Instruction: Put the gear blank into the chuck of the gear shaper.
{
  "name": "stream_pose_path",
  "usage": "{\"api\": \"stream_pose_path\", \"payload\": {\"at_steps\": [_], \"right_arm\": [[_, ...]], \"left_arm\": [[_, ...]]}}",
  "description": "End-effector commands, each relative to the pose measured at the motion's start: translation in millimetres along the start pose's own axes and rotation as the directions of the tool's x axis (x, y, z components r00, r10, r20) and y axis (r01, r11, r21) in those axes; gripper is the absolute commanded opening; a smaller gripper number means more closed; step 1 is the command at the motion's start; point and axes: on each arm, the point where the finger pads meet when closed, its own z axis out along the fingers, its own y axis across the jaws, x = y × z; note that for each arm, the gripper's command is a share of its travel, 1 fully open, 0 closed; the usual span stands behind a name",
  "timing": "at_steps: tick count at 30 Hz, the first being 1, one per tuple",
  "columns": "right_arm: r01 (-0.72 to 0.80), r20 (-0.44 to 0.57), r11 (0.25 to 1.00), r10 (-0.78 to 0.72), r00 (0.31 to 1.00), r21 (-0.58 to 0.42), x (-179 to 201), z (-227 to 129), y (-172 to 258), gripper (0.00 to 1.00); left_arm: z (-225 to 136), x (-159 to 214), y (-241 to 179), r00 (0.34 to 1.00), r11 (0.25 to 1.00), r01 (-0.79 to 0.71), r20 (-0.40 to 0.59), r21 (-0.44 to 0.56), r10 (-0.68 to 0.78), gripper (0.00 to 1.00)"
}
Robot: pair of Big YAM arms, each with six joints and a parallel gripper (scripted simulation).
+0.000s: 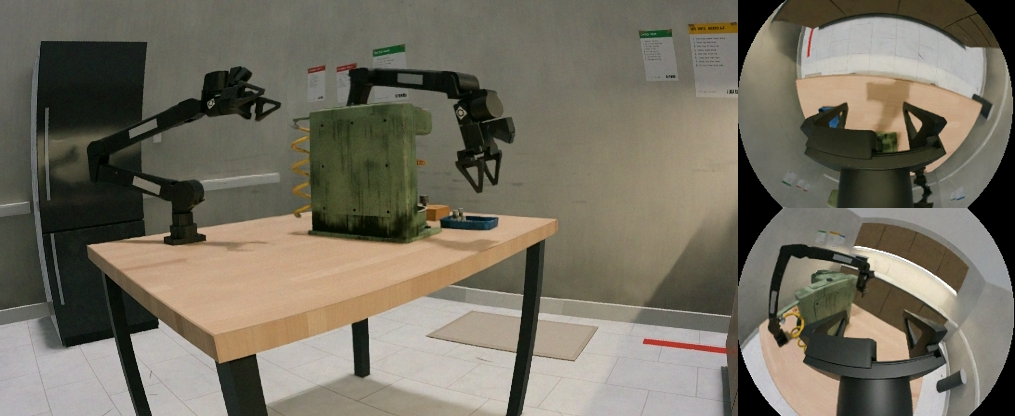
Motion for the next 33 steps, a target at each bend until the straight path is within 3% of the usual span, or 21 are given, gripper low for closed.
{"api": "stream_pose_path", "payload": {"at_steps": [1, 18, 22, 26, 32, 33], "right_arm": [[-0.006, 0.013, 1.000, 0.006, 1.000, 0.005, -7.8, -0.4, -2.7, 1.00], [-0.006, 0.013, 1.000, 0.006, 1.000, 0.005, -7.8, -0.4, -2.7, 1.00], [-0.007, 0.015, 1.000, 0.007, 1.000, 0.006, -8.9, -0.6, -3.2, 1.00], [-0.007, 0.017, 1.000, 0.007, 1.000, 0.006, -10.1, -0.8, -3.6, 1.00], [-0.008, 0.020, 1.000, 0.008, 1.000, 0.007, -11.9, -1.0, -4.2, 1.00], [-0.008, 0.020, 1.000, 0.008, 1.000, 0.007, -11.9, -1.0, -4.2, 1.00]], "left_arm": [[-11.2, -5.6, 0.4, 1.000, 1.000, 0.005, 0.024, 0.007, -0.006, 1.00], [-11.2, -5.6, 0.4, 1.000, 1.000, 0.005, 0.024, 0.007, -0.006, 1.00], [-15.8, -1.7, 24.5, 0.999, 0.999, -0.044, 0.027, 0.015, 0.044, 0.55], [-16.3, 13.0, 88.5, 0.989, 0.987, -0.147, 0.023, 0.066, 0.146, 0.53], [-18.5, 64.4, 191.3, 0.974, 0.957, -0.228, 0.061, 0.179, 0.220, 0.53], [-18.5, 64.4, 191.3, 0.974, 0.957, -0.228, 0.061, 0.179, 0.220, 0.53]]}}
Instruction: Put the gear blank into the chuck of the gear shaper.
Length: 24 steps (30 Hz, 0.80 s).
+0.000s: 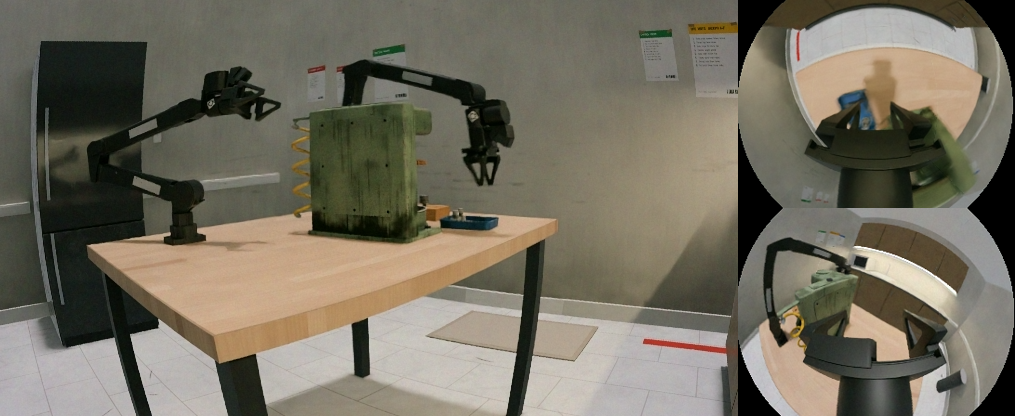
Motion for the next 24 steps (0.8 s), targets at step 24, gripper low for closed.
{"api": "stream_pose_path", "payload": {"at_steps": [24], "right_arm": [[-0.011, 0.028, 1.000, 0.010, 1.000, 0.010, -16.6, -1.8, -5.9, 1.00]], "left_arm": [[-26.5, 290.1, 141.4, 0.779, 0.938, -0.345, 0.572, 0.046, 0.258, 0.53]]}}
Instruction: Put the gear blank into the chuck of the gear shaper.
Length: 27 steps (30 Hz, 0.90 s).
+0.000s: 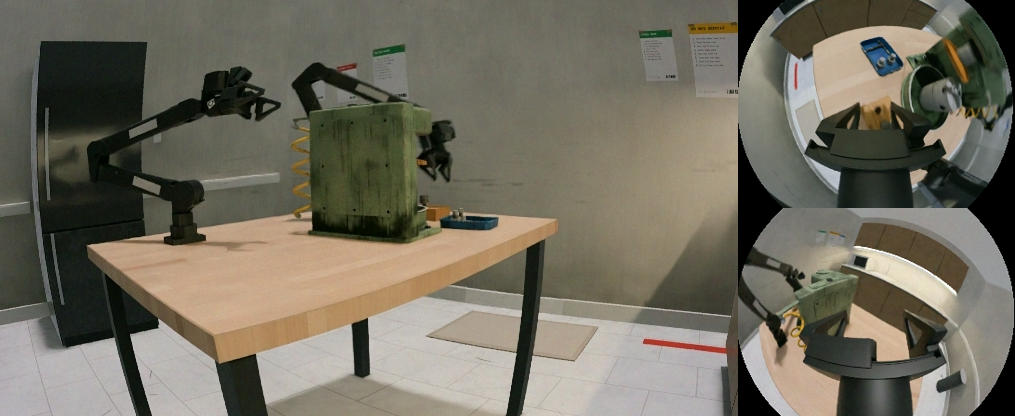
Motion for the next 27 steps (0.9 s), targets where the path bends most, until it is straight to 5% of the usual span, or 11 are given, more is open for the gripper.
{"api": "stream_pose_path", "payload": {"at_steps": [1, 18, 27], "right_arm": [[-0.011, 0.028, 1.000, 0.010, 1.000, 0.010, -16.6, -1.8, -5.9, 1.00], [-0.011, 0.028, 1.000, 0.010, 1.000, 0.010, -16.6, -1.8, -5.9, 1.00], [0.018, 0.050, 0.994, -0.012, 0.999, -0.106, -18.8, -2.9, 14.6, 1.00]], "left_arm": [[-14.9, 27.4, -4.4, 0.989, 0.991, -0.126, 0.073, -0.055, 0.129, 0.53], [-5.4, 78.0, -30.0, 0.976, 0.993, -0.059, 0.201, -0.105, 0.080, 0.53], [8.0, 75.5, -31.1, 0.977, 0.993, -0.063, 0.195, -0.099, 0.082, 0.53]]}}
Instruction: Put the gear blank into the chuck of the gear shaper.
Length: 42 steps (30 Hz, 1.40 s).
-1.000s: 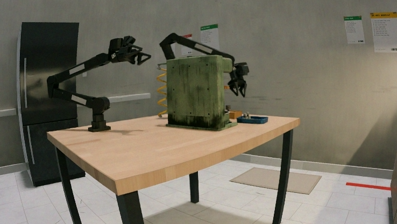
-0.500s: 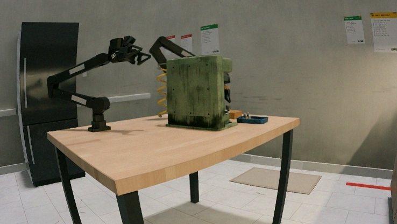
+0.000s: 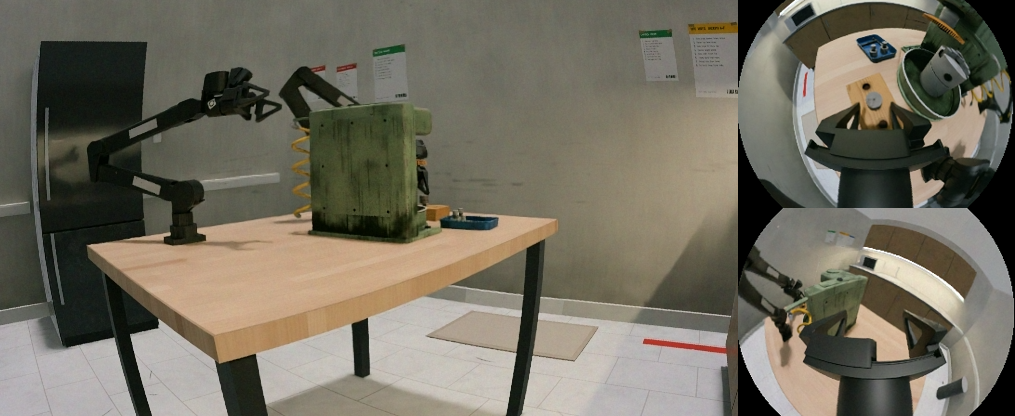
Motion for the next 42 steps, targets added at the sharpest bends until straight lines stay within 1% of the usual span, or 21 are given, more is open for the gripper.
{"api": "stream_pose_path", "payload": {"at_steps": [1, 3, 9, 12, 14, 16, 18, 21, 23, 25, 33, 36, 37, 39, 41, 42], "right_arm": [[0.012, 0.026, 1.000, -0.012, 1.000, -0.003, -15.8, -2.0, -3.3, 1.00], [0.016, 0.037, 0.999, -0.015, 0.999, -0.041, -17.5, -2.2, 3.3, 1.00], [0.032, 0.067, 0.987, -0.021, 0.997, -0.156, -21.5, -4.4, 23.6, 1.00], [0.040, 0.084, 0.976, -0.023, 0.996, -0.213, -23.6, -6.5, 33.5, 1.00], [0.046, 0.095, 0.967, -0.023, 0.995, -0.250, -24.8, -8.2, 40.1, 1.00], [0.053, 0.106, 0.957, -0.024, 0.994, -0.287, -26.0, -10.1, 46.6, 1.00], [0.053, 0.106, 0.957, -0.024, 0.994, -0.287, -26.0, -10.1, 46.6, 1.00], [0.064, 0.123, 0.938, -0.023, 0.992, -0.341, -28.0, -13.5, 56.2, 1.00], [0.071, 0.134, 0.924, -0.022, 0.991, -0.376, -29.2, -16.2, 62.5, 1.00], [0.079, 0.146, 0.909, -0.020, 0.989, -0.410, -30.6, -19.0, 68.6, 1.00], [0.103, 0.227, 0.844, 0.023, 0.974, -0.527, -47.1, -33.0, 88.2, 1.00], [0.105, 0.235, 0.838, 0.028, 0.972, -0.535, -49.1, -34.4, 89.4, 1.00], [0.110, 0.257, 0.830, 0.042, 0.965, -0.547, -60.5, -38.4, 89.6, 1.00], [0.114, 0.273, 0.803, 0.063, 0.960, -0.586, -67.4, -41.2, 97.1, 1.00], [0.128, 0.298, 0.777, 0.079, 0.951, -0.617, -76.6, -46.6, 102.5, 1.00], [0.134, 0.306, 0.767, 0.085, 0.948, -0.628, -80.1, -48.6, 104.5, 1.00]], "left_arm": [[6.0, -0.1, -0.4, 1.000, 1.000, 0.007, 0.000, 0.003, -0.007, 0.53], [8.2, -2.1, 1.9, 1.000, 1.000, 0.002, 0.002, -0.001, -0.002, 0.53], [17.7, -1.7, 2.2, 1.000, 1.000, 0.005, 0.001, 0.001, -0.005, 0.46], [22.3, -2.0, 2.9, 1.000, 1.000, 0.005, 0.001, 0.001, -0.005, 0.42], [22.9, 0.1, 0.5, 1.000, 1.000, 0.009, 0.000, 0.005, -0.009, 0.36], [17.7, -4.3, 6.5, 1.000, 1.000, -0.006, 0.005, -0.012, 0.006, 0.30], [17.7, -4.3, 6.5, 1.000, 1.000, -0.006, 0.005, -0.012, 0.006, 0.30], [16.9, -3.8, 5.3, 1.000, 1.000, -0.006, 0.007, -0.014, 0.006, 0.21], [10.3, -14.7, 13.5, 1.000, 0.999, -0.021, 0.015, -0.029, 0.022, 0.00], [0.9, -26.8, 17.3, 0.999, 0.999, -0.026, 0.017, -0.035, 0.026, 0.23], [-34.0, -67.7, 14.8, 0.999, 0.999, -0.035, 0.019, -0.035, 0.036, 0.23], [-38.2, -72.5, 14.2, 0.999, 0.999, -0.033, 0.018, -0.033, 0.033, 0.23], [-45.2, -80.4, 13.4, 0.999, 0.999, -0.032, 0.018, -0.032, 0.032, 0.23], [-66.2, -106.2, 8.8, 1.000, 1.000, -0.007, 0.017, -0.024, 0.008, 0.23], [-84.5, -130.0, -3.9, 0.998, 0.998, 0.061, 0.023, -0.028, -0.060, 0.23], [-89.4, -135.2, -11.4, 0.996, 0.995, 0.089, 0.027, -0.036, -0.088, 0.23]]}}
